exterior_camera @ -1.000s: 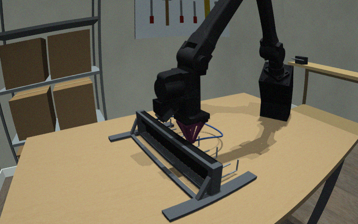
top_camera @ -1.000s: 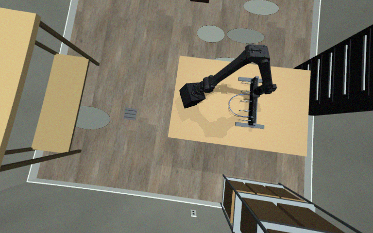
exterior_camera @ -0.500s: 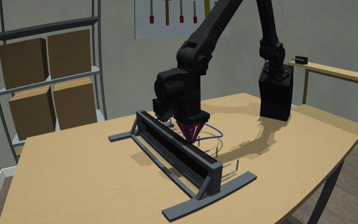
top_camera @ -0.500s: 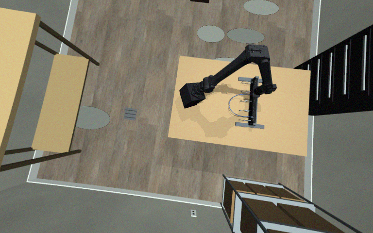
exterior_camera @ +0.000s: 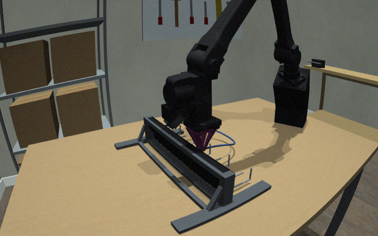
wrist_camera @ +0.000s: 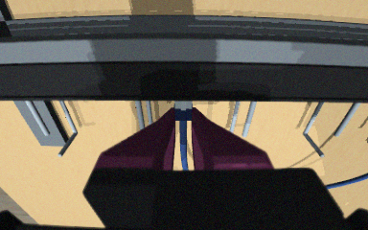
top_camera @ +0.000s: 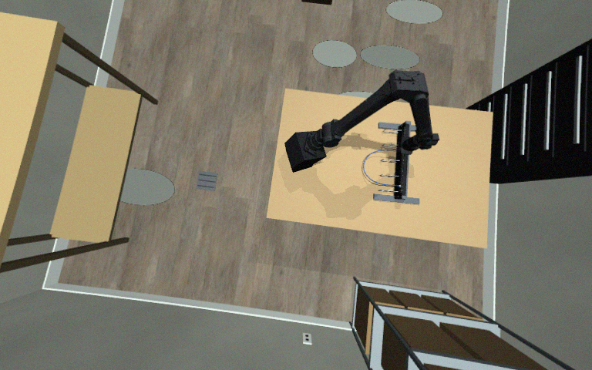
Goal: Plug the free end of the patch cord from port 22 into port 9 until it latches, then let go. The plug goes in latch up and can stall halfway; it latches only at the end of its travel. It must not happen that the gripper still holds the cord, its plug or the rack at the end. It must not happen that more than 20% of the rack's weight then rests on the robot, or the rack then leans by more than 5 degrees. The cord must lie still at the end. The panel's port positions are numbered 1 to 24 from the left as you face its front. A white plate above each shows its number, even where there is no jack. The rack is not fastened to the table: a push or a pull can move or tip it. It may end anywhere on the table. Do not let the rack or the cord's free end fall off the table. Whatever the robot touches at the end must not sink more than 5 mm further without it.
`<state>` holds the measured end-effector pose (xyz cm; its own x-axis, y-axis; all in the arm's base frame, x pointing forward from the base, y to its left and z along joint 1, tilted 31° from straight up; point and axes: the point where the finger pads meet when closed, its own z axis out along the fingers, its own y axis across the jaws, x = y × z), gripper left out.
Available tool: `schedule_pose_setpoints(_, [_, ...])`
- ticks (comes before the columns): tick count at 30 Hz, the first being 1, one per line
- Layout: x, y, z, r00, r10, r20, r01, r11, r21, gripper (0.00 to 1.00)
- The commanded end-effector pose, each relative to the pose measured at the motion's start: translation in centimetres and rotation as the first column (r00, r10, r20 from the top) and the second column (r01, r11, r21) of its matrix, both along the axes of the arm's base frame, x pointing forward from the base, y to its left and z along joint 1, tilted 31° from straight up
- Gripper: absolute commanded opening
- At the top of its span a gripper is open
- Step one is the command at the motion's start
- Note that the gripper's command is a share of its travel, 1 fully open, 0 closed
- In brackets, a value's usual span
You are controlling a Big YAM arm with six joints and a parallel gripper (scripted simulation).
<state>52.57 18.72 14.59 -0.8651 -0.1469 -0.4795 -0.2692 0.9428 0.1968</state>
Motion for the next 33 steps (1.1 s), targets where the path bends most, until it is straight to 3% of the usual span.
schedule_pose_setpoints(1, [0.27, -0.47, 1.78, 0.999, -0.019, 0.043, 0.019, 1.0, 0.015, 0.0])
schedule_pose_setpoints(33, [-0.57, -0.64, 1.53, 1.0, -0.018, 0.014, 0.017, 1.0, 0.007, 0.0])
